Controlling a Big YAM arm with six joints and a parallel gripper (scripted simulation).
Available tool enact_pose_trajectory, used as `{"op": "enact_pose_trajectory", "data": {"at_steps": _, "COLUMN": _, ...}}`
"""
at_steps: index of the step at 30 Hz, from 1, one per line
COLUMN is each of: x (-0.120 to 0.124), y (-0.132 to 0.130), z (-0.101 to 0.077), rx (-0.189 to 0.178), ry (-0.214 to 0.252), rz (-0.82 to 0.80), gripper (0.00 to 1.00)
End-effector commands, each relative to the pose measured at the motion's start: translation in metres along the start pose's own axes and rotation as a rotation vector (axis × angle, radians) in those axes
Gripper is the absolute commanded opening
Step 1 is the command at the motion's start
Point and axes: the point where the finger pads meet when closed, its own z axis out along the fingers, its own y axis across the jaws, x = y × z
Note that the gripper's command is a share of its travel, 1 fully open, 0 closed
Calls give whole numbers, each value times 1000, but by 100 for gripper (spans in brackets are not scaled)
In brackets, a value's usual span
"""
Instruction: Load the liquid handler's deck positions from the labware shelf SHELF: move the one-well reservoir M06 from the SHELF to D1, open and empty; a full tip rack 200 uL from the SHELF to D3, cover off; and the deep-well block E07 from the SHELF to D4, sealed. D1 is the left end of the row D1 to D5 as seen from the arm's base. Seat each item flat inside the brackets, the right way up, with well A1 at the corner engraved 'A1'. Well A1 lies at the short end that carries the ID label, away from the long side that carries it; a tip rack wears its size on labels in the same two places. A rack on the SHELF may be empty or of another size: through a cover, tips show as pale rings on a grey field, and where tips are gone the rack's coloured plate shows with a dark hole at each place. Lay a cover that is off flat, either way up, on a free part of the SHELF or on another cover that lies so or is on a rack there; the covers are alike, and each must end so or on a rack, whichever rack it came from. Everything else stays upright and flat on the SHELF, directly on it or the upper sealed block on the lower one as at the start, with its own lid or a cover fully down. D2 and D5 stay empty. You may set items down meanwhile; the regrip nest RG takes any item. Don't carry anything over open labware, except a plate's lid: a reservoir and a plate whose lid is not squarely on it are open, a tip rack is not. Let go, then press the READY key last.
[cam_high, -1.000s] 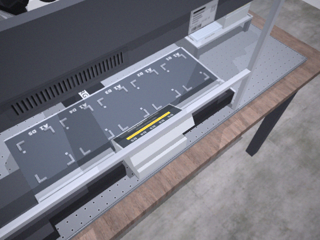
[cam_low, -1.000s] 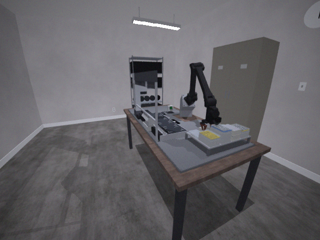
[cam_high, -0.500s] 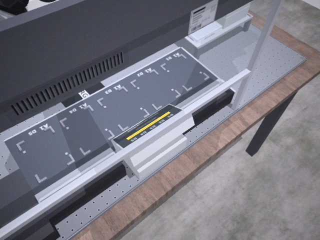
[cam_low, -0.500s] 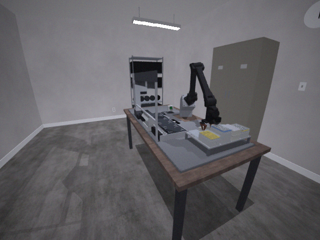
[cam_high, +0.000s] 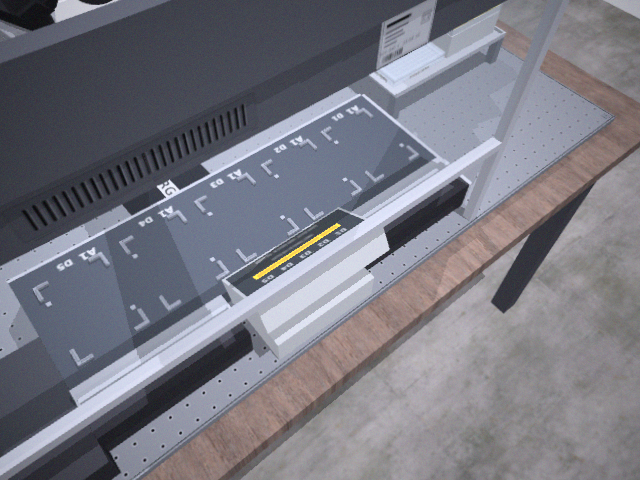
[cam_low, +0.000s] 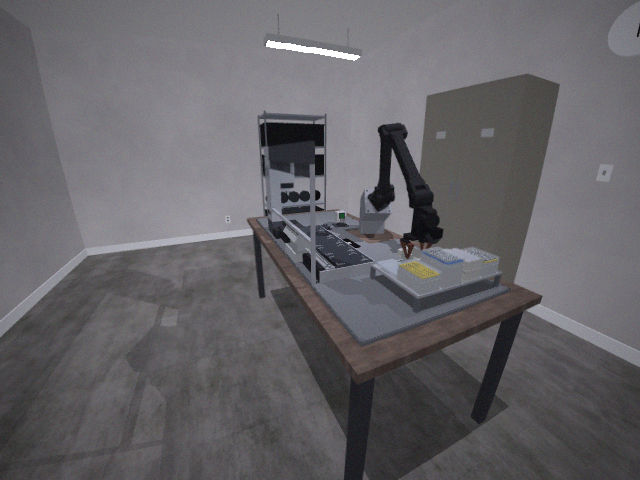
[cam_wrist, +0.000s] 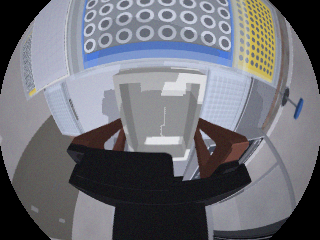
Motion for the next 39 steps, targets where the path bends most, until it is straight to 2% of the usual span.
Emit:
{"op": "enact_pose_trajectory", "data": {"at_steps": 1, "x": -26, "y": -6, "z": -39, "rx": 12, "ry": -78, "rz": 10, "gripper": 0}}
{"op": "enact_pose_trajectory", "data": {"at_steps": 3, "x": -28, "y": -7, "z": -44, "rx": 14, "ry": -83, "rz": 11, "gripper": 0}}
{"op": "enact_pose_trajectory", "data": {"at_steps": 6, "x": -23, "y": -5, "z": -42, "rx": 10, "ry": -72, "rz": 7, "gripper": 0}}
{"op": "enact_pose_trajectory", "data": {"at_steps": 20, "x": -27, "y": -7, "z": -70, "rx": 14, "ry": -84, "rz": 13, "gripper": 0}}
{"op": "enact_pose_trajectory", "data": {"at_steps": 22, "x": -27, "y": -7, "z": -70, "rx": 14, "ry": -84, "rz": 13, "gripper": 0}}
{"op": "enact_pose_trajectory", "data": {"at_steps": 23, "x": -16, "y": -3, "z": -63, "rx": 7, "ry": -60, "rz": 6, "gripper": 0}}
{"op": "enact_pose_trajectory", "data": {"at_steps": 26, "x": -27, "y": -7, "z": -77, "rx": 12, "ry": -85, "rz": 13, "gripper": 0}}
{"op": "enact_pose_trajectory", "data": {"at_steps": 39, "x": -25, "y": -8, "z": -96, "rx": 13, "ry": -86, "rz": 15, "gripper": 0}}
